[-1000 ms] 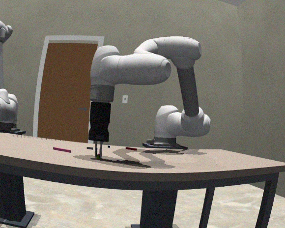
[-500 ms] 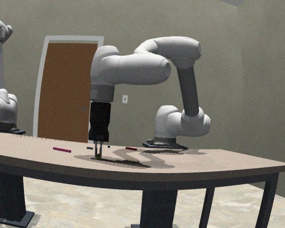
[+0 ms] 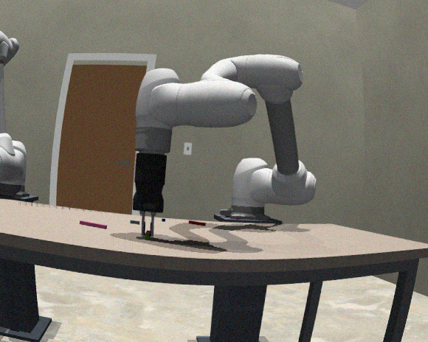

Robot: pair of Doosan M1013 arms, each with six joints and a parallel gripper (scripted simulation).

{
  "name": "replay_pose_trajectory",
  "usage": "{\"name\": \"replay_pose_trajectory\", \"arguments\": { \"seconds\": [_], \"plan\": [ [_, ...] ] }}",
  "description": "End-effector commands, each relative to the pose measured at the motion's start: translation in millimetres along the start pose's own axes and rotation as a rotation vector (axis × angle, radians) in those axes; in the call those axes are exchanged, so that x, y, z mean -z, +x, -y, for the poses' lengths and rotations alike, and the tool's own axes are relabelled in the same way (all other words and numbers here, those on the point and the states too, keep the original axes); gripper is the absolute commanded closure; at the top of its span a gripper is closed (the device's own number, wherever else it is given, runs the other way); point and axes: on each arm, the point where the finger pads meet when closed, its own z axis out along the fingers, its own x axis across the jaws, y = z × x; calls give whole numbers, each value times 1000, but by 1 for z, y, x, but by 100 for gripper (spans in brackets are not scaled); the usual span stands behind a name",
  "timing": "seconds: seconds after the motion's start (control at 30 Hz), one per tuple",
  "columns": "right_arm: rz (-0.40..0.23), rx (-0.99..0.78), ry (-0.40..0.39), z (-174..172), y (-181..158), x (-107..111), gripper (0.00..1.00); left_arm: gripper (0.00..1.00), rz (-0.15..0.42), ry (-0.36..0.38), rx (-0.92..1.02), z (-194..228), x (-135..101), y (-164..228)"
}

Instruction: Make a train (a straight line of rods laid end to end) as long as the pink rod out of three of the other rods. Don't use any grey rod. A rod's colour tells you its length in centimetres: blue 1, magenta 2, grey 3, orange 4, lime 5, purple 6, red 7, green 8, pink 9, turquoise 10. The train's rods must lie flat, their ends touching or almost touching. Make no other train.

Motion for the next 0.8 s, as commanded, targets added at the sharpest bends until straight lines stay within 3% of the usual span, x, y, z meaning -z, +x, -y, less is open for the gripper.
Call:
{"name": "replay_pose_trajectory", "arguments": {
  "seconds": [0.0, 0.13, 0.57, 0.77],
  "plan": [
    [0, 0, -1, 0, 0, 1, 0, 58, 1, -2, 0, -1, 2, 0],
    [0, 0, -1, 0, 0, 1, 0, 46, 1, -2, 0, -1, 2, 0],
    [0, 0, -1, 0, 0, 1, 0, 46, 1, -2, 0, -1, 2, 0],
    [0, 0, -1, 0, 0, 1, 0, 46, 1, -2, 0, -1, 16, 0]
  ]
}}
